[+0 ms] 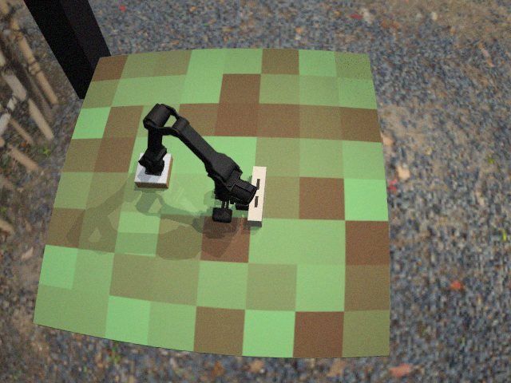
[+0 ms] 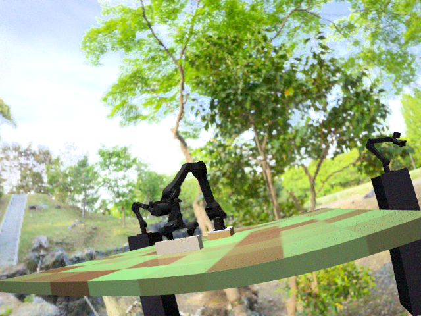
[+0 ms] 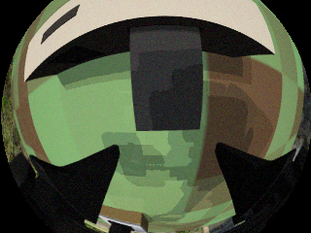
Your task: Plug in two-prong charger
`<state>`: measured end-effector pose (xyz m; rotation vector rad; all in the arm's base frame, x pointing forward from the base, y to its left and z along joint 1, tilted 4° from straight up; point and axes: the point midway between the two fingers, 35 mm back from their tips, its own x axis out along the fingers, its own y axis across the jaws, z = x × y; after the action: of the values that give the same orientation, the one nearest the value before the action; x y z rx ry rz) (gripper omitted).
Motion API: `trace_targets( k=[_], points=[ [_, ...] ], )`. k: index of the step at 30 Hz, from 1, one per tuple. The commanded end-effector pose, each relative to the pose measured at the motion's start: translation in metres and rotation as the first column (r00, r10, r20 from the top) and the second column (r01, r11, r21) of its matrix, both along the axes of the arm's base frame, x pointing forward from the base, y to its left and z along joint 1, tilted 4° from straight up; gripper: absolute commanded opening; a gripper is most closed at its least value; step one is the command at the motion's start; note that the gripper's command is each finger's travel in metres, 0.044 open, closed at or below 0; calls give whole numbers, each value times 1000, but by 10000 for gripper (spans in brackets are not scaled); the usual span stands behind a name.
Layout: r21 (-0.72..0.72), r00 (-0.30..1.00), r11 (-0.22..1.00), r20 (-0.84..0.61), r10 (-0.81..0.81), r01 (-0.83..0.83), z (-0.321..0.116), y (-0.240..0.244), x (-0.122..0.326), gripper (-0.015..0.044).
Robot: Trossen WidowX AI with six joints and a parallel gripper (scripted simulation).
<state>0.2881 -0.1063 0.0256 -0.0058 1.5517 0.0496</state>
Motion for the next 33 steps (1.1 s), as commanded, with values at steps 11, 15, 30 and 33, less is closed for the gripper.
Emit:
trace_targets(
  k=[11, 15, 30, 33],
  points=[
    [27, 972, 999, 233, -27, 22, 27, -1, 1, 440],
    [35, 876, 999, 482, -29, 14, 64, -1, 6, 440],
    [29, 824, 1000, 566, -19, 4, 78, -1, 6, 440],
    [29, 824, 1000, 566, -19, 4, 78, -1, 6, 440]
  ],
)
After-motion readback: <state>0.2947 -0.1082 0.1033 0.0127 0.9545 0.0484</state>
